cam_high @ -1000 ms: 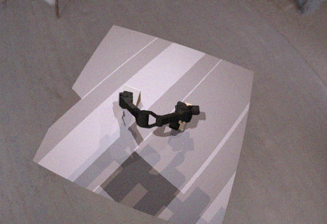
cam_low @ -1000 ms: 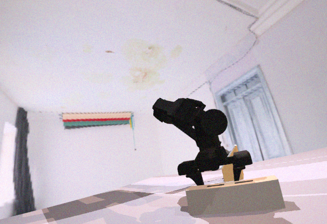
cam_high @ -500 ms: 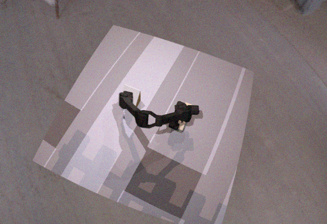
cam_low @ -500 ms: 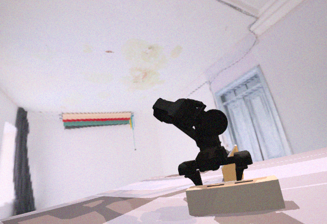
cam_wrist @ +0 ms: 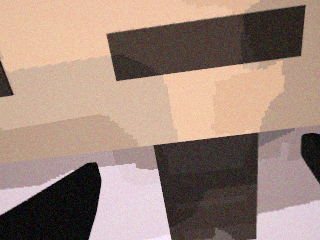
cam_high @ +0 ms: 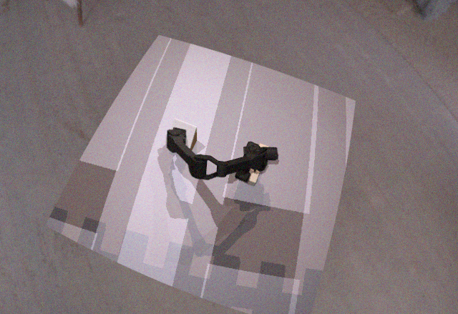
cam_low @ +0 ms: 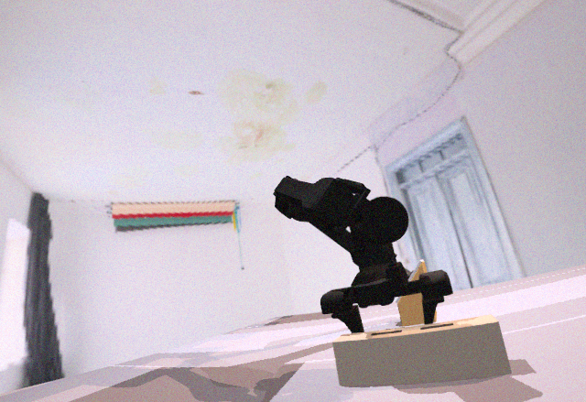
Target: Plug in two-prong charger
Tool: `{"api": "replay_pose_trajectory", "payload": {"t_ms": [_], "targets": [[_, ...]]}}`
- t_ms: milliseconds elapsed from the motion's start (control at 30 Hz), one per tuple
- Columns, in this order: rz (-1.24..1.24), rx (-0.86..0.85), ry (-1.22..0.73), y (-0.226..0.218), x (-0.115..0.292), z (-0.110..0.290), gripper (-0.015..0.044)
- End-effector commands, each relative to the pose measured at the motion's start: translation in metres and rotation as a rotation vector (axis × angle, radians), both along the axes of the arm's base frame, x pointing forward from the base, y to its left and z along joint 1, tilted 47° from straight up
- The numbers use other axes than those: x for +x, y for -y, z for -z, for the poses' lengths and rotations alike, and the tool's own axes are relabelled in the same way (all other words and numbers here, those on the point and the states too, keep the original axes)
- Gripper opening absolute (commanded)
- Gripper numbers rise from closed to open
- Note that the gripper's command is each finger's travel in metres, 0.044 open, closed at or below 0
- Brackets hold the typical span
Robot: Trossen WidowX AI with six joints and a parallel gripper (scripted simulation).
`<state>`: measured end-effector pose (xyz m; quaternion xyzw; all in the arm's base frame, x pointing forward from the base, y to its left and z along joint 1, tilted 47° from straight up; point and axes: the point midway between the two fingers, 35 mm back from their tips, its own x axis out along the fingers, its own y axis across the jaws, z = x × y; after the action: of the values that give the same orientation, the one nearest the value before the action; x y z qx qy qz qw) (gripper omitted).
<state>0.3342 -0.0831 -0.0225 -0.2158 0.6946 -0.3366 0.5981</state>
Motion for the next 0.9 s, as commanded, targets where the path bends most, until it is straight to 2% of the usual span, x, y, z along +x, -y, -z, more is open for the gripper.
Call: {"api": "replay_pose_trajectory", "payload": {"t_ms": [0, 867], "targets": [[-0.001, -0.004, 0.008, 0.0, -0.001, -0.001, 0.044], [-0.003, -0.006, 0.015, -0.003, -0.015, -0.001, 0.044]]}}
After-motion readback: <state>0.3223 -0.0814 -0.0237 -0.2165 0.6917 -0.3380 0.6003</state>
